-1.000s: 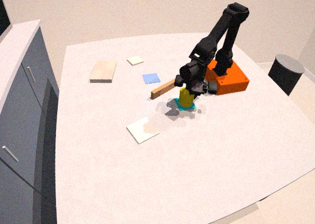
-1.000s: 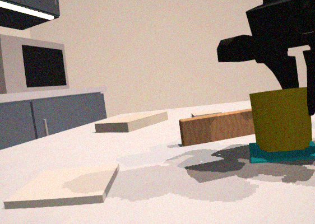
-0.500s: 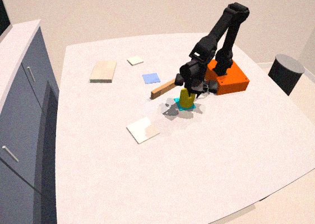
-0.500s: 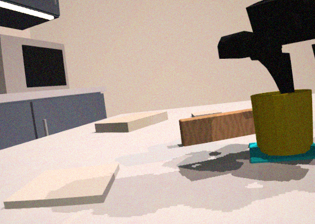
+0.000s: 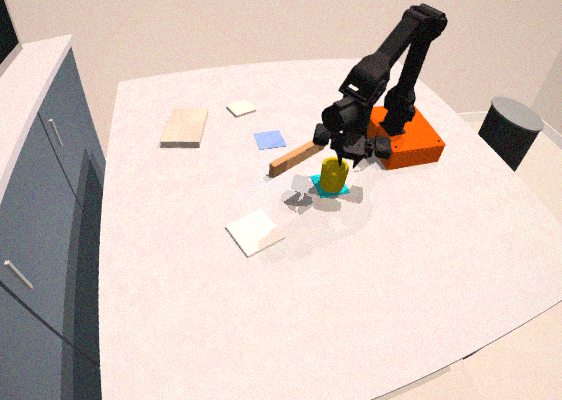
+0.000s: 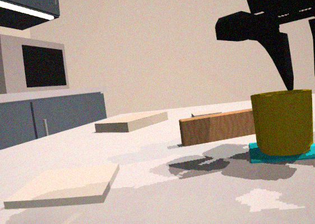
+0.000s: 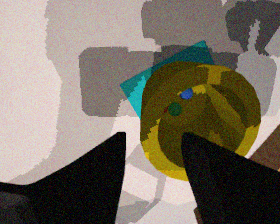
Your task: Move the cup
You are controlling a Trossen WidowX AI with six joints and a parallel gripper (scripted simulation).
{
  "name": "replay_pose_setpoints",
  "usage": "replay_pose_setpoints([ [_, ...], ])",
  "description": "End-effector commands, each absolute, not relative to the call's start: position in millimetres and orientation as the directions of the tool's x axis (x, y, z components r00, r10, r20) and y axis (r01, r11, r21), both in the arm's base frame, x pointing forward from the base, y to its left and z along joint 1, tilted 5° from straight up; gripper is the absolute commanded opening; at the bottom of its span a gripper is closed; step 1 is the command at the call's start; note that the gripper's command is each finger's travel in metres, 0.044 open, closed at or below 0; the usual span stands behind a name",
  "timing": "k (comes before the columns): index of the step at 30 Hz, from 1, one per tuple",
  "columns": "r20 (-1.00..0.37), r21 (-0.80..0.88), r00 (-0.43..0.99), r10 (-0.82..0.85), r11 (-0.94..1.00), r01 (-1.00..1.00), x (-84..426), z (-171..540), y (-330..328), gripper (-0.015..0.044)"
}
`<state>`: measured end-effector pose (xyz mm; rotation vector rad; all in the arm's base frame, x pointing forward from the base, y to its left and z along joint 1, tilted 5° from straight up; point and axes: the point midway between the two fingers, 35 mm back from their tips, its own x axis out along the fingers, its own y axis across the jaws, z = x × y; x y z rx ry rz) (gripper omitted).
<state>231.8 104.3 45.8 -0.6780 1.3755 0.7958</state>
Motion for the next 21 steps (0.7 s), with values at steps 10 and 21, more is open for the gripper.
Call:
replay_pose_setpoints([
  [10, -0.995, 0.028, 0.031, 0.093, 0.575, -0.818, 228.9, 64.2, 102.4, 0.0147],
  [21, -0.995, 0.036, 0.022, 0.093, 0.577, -0.816, 228.9, 63.7, 102.5, 0.0435],
])
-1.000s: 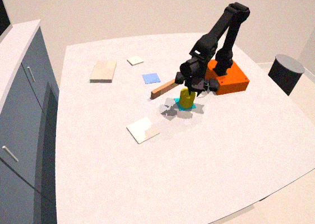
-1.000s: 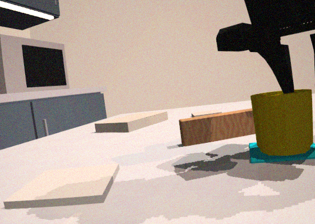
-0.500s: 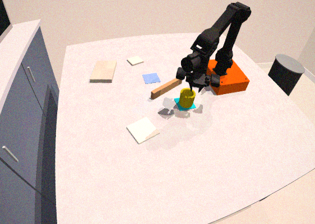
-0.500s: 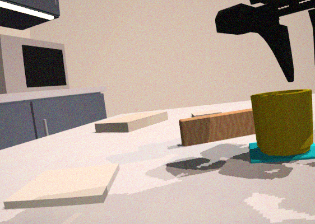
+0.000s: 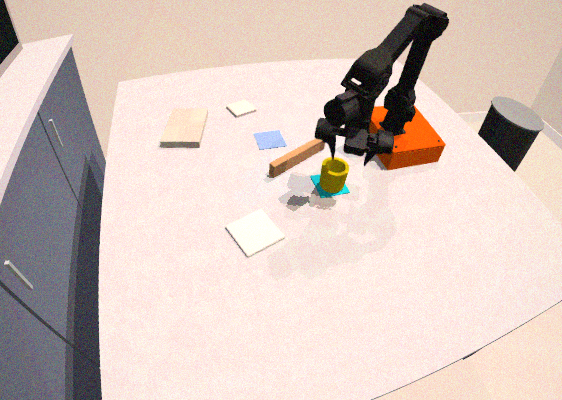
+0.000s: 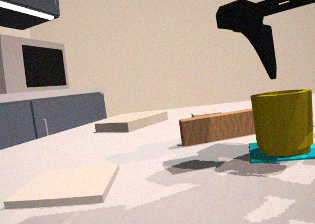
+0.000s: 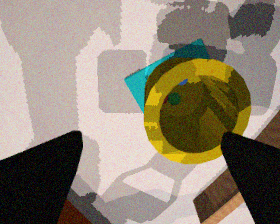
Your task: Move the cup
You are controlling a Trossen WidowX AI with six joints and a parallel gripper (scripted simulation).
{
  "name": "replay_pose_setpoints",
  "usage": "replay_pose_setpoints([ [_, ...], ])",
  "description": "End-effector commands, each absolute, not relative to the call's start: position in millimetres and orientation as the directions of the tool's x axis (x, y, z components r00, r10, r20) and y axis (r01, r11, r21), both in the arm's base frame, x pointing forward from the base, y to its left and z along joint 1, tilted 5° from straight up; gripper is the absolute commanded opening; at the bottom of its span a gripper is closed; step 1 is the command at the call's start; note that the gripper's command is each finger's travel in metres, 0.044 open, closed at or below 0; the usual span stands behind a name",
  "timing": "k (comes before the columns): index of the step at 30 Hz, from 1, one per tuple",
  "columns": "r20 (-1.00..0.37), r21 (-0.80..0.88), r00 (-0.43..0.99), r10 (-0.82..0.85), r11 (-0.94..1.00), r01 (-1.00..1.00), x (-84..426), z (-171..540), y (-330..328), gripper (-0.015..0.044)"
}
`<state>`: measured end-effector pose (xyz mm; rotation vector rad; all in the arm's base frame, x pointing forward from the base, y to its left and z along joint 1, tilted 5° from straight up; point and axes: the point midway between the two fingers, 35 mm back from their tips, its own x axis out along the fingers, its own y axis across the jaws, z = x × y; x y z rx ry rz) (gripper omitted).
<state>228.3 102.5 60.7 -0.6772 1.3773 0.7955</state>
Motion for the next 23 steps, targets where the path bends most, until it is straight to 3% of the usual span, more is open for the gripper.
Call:
replay_pose_setpoints([
  [1, -0.995, 0.036, 0.022, 0.093, 0.577, -0.816, 229, 66, 102, 0.0440],
  [23, -0.995, 0.034, 0.026, 0.094, 0.578, -0.816, 225, 120, 97, 0.0440],
])
